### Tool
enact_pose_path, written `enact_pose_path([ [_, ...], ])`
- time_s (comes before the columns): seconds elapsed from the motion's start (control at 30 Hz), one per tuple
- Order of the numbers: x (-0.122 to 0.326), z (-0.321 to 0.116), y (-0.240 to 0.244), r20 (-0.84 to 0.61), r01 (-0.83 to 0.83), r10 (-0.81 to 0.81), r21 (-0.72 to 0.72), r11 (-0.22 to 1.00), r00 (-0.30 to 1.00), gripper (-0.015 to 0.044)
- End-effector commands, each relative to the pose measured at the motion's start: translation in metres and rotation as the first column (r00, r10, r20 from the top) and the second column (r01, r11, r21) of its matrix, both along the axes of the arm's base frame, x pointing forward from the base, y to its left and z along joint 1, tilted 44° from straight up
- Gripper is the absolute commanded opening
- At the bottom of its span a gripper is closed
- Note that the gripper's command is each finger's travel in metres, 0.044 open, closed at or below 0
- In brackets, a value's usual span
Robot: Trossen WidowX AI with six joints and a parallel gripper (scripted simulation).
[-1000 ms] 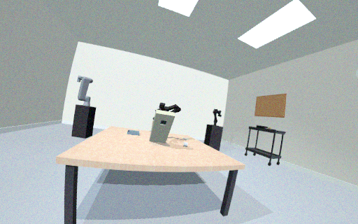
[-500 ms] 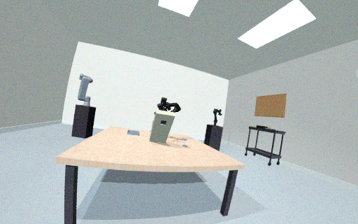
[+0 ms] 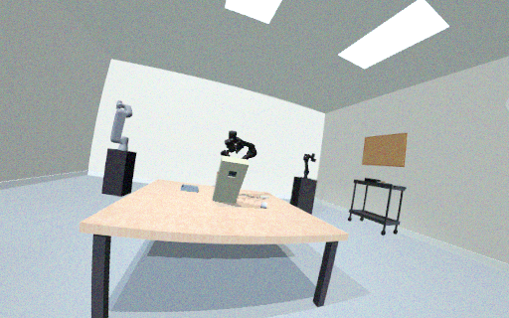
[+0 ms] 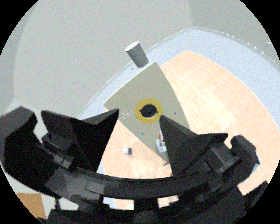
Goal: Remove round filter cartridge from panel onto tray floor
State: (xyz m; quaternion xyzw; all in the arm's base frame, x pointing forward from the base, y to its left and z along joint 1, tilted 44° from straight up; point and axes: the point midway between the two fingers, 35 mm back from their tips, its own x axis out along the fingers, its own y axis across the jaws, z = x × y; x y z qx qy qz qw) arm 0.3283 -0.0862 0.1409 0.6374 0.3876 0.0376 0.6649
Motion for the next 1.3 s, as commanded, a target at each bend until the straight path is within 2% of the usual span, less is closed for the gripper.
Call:
enact_pose_path([
  [0.0, 0.002, 0.016, -0.015, 0.0, -0.001, 0.001, 0.006, 1.0, 1.0, 0.0396],
  [0.07, 0.0, 0.01, -0.011, 0.006, -0.034, 0.034, -0.027, 0.999, 0.999, 0.0343],
  [0.13, -0.007, -0.006, 0.0, 0.021, -0.13, 0.134, -0.118, 0.984, 0.991, 0.0305],
  [0.27, -0.026, -0.039, 0.026, 0.032, -0.352, 0.378, -0.3, 0.887, 0.925, 0.0305],
  [0.4, -0.052, -0.068, 0.051, 0.027, -0.552, 0.626, -0.443, 0.706, 0.779, 0.0305],
  [0.47, -0.062, -0.076, 0.059, 0.024, -0.605, 0.7, -0.482, 0.634, 0.714, 0.0305],
  [1.27, -0.054, -0.093, 0.076, 0.022, -0.612, 0.709, -0.487, 0.623, 0.705, 0.0305],
])
